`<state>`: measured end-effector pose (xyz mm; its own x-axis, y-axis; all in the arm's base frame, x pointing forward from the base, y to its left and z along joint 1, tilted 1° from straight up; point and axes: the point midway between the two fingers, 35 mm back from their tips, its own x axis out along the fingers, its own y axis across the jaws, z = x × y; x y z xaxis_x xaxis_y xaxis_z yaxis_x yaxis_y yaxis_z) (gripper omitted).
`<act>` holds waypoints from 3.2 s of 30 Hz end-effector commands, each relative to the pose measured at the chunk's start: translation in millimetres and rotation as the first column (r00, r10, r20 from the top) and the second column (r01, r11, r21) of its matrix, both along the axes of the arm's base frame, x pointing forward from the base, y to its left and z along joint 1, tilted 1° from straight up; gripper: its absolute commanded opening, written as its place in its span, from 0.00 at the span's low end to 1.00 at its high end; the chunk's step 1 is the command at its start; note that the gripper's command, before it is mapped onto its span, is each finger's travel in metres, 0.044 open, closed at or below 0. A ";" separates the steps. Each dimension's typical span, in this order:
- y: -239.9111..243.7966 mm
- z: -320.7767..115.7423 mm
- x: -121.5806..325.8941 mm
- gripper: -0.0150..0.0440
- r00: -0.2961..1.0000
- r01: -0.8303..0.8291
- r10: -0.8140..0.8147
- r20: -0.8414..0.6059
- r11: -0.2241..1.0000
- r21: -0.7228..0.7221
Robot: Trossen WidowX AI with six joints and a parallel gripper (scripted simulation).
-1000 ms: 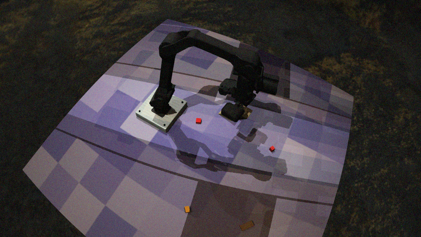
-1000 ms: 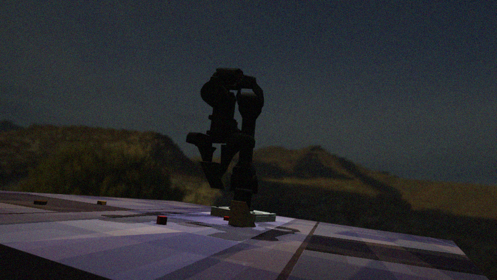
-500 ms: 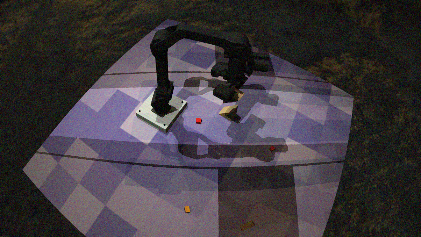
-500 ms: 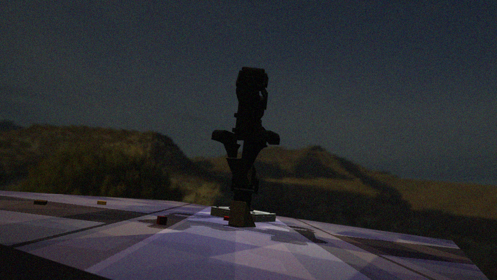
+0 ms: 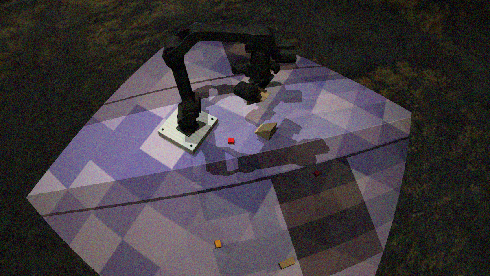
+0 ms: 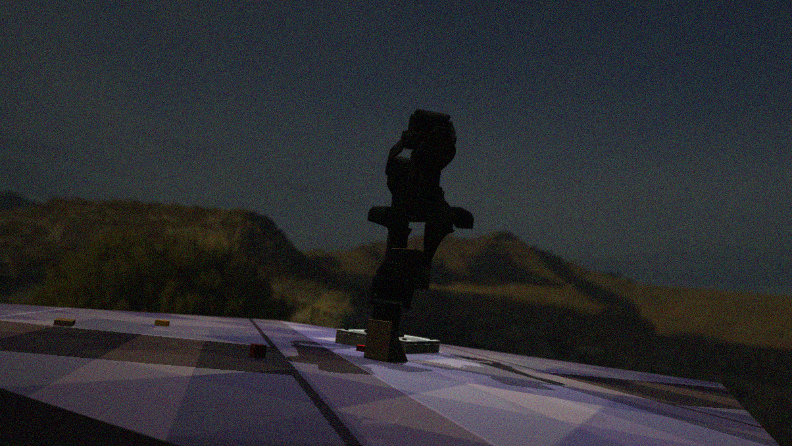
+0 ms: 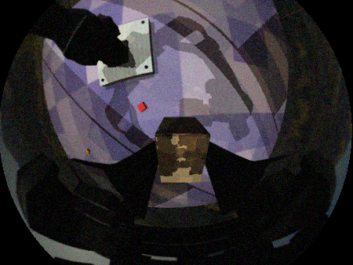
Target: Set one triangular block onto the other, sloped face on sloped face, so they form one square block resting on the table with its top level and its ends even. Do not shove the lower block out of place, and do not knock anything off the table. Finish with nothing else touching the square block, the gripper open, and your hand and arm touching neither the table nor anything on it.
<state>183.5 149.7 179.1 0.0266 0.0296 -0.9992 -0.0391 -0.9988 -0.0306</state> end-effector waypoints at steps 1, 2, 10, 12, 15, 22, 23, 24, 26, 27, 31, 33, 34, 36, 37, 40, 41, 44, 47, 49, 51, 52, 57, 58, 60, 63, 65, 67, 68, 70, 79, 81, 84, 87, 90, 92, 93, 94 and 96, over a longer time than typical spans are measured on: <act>0.4 1.3 -9.6 0.25 1.000 0.004 -0.004 0.000 1.000 -0.004; 0.5 0.6 -9.2 0.25 1.000 0.004 -0.004 0.000 1.000 -0.004; 3.3 -30.4 6.8 0.25 1.000 0.004 -0.004 0.002 1.000 -0.004; 2.7 -39.1 10.4 0.25 1.000 0.004 -0.004 0.002 1.000 -0.004; 0.2 -52.3 15.3 0.25 1.000 0.004 -0.004 0.002 1.000 -0.004; -4.0 -71.9 21.0 0.25 1.000 0.004 -0.004 0.003 1.000 -0.005; -2.3 -71.9 20.3 0.25 1.000 0.004 -0.004 0.003 1.000 -0.005; -1.7 -71.9 19.9 0.25 1.000 0.004 -0.004 0.003 1.000 -0.004; -1.5 -74.3 21.1 0.25 1.000 0.004 -0.004 0.003 1.000 -0.004; -1.4 -76.7 22.3 0.25 1.000 0.004 -0.004 0.003 1.000 -0.004; -1.0 -93.1 29.7 0.25 1.000 0.004 -0.004 0.004 1.000 -0.005; -0.8 -98.5 32.2 0.25 1.000 0.004 -0.004 0.004 1.000 -0.005; -0.7 -99.2 32.5 0.25 1.000 0.004 -0.004 0.004 1.000 -0.005; 0.2 -99.1 33.9 0.25 1.000 0.004 -0.004 0.004 1.000 -0.004; 0.4 -99.1 34.3 0.25 1.000 0.004 -0.004 0.004 1.000 -0.004; 0.8 -98.6 33.5 0.25 1.000 0.000 0.000 0.000 1.000 0.001; 0.9 -98.5 33.1 0.25 1.000 -0.002 0.002 -0.001 1.000 0.003; 0.8 -98.7 33.1 0.25 1.000 -0.002 0.002 -0.002 1.000 0.003; 0.8 -98.7 33.1 0.25 1.000 -0.002 0.002 -0.002 1.000 0.003; 1.0 -98.7 33.1 0.25 1.000 -0.003 0.003 -0.002 1.000 0.004; 1.1 -98.7 33.1 0.25 1.000 -0.005 0.005 -0.002 1.000 0.005; 1.1 -98.7 33.1 0.25 1.000 -0.005 0.005 -0.002 1.000 0.005; 1.3 -98.7 33.2 0.25 1.000 -0.005 0.005 -0.002 1.000 0.006; 1.3 -98.7 33.2 0.25 1.000 -0.005 0.005 -0.002 1.000 0.006; 1.5 -98.8 33.2 0.25 1.000 -0.006 0.006 -0.002 1.000 0.008; 1.5 -99.1 33.3 0.25 1.000 -0.006 0.006 -0.002 1.000 0.008; 1.5 -99.7 33.7 0.25 1.000 -0.006 0.006 -0.002 1.000 0.008; 1.6 -100.8 34.1 0.25 1.000 -0.006 0.006 -0.002 1.000 0.008; 1.6 -101.4 34.4 0.25 1.000 -0.006 0.006 -0.002 1.000 0.008; 1.6 -102.5 35.0 0.25 1.000 -0.006 0.006 -0.002 1.000 0.008; 1.8 -107.9 37.5 0.25 1.000 -0.006 0.006 -0.002 1.000 0.008; 1.8 -109.1 38.0 0.25 1.000 -0.006 0.006 -0.002 1.000 0.008; 1.9 -110.9 38.8 0.25 1.000 -0.006 0.006 -0.002 1.000 0.008; 1.9 -112.7 39.6 0.25 1.000 -0.006 0.006 -0.002 1.000 0.008; 1.9 -114.5 40.4 0.25 1.000 -0.006 0.006 -0.002 1.000 0.007; 1.9 -115.7 40.8 0.25 1.000 -0.006 0.006 -0.002 1.000 0.007; 1.8 -116.3 41.0 0.25 1.000 -0.006 0.006 -0.002 1.000 0.007; 1.8 -116.9 41.2 0.25 1.000 -0.006 0.006 -0.002 1.000 0.007; 1.8 -118.1 41.6 0.25 1.000 -0.006 0.006 -0.002 1.000 0.007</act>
<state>224.4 151.0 63.2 0.0254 0.0326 -0.9991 -0.0366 -0.9988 -0.0336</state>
